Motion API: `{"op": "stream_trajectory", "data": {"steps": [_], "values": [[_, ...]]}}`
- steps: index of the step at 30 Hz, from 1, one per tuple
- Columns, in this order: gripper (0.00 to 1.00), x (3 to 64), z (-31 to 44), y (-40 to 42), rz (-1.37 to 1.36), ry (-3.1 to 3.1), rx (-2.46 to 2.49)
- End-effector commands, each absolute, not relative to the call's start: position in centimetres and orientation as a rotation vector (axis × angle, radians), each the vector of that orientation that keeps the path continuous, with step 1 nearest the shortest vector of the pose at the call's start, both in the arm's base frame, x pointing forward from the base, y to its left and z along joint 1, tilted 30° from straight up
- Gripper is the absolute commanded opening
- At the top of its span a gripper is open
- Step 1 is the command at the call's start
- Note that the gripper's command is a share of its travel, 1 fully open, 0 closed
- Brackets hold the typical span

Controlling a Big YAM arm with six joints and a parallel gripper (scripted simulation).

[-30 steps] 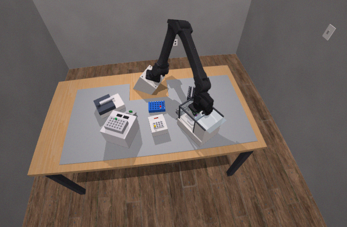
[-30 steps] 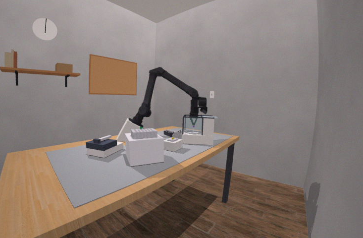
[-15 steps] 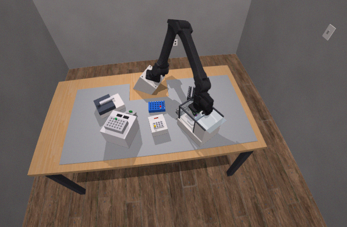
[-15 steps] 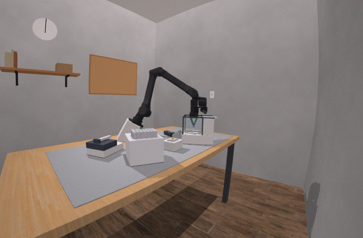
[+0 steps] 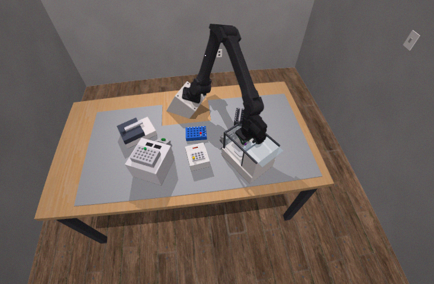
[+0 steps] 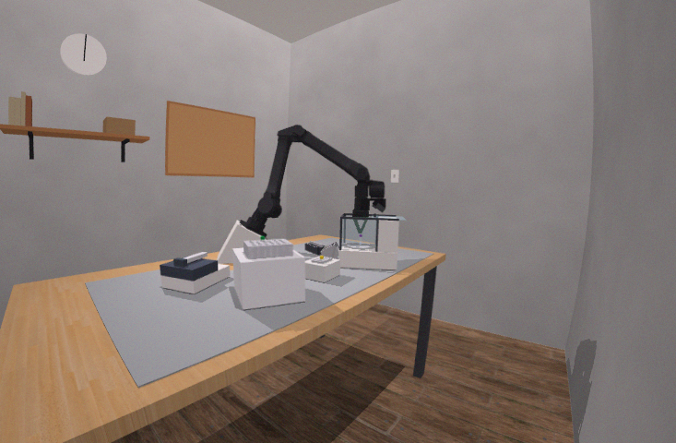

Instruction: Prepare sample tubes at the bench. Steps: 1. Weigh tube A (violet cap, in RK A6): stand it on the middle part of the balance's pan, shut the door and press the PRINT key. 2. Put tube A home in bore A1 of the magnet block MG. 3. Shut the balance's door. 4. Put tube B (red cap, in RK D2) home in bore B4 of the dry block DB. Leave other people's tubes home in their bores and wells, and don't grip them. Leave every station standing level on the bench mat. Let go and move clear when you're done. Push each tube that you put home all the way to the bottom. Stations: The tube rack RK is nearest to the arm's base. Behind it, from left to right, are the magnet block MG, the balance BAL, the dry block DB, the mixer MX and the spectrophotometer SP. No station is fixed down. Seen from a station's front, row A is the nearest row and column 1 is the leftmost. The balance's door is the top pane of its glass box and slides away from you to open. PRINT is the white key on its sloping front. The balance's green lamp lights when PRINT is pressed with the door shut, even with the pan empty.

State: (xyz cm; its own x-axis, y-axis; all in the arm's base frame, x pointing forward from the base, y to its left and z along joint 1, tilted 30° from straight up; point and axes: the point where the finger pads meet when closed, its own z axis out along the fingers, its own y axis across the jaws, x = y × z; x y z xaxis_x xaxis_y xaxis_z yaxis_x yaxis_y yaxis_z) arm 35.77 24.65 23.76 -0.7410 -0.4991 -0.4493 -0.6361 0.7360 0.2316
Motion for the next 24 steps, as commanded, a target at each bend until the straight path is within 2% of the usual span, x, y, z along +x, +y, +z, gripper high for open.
{"op": "stream_trajectory", "data": {"steps": [1, 10, 11, 14, 24], "values": [[0.36, 36.6, 27.7, 24.2, 0.531, 2.515, -0.866], [0.36, 36.3, 28.5, 23.7, 0.53, 2.518, -0.867], [0.36, 35.9, 26.3, 23.9, 0.531, 2.569, -0.887], [0.36, 36.1, 29.3, 23.3, 0.529, 2.514, -0.867], [0.36, 35.8, 30.4, 22.6, 0.529, 2.522, -0.868]]}}
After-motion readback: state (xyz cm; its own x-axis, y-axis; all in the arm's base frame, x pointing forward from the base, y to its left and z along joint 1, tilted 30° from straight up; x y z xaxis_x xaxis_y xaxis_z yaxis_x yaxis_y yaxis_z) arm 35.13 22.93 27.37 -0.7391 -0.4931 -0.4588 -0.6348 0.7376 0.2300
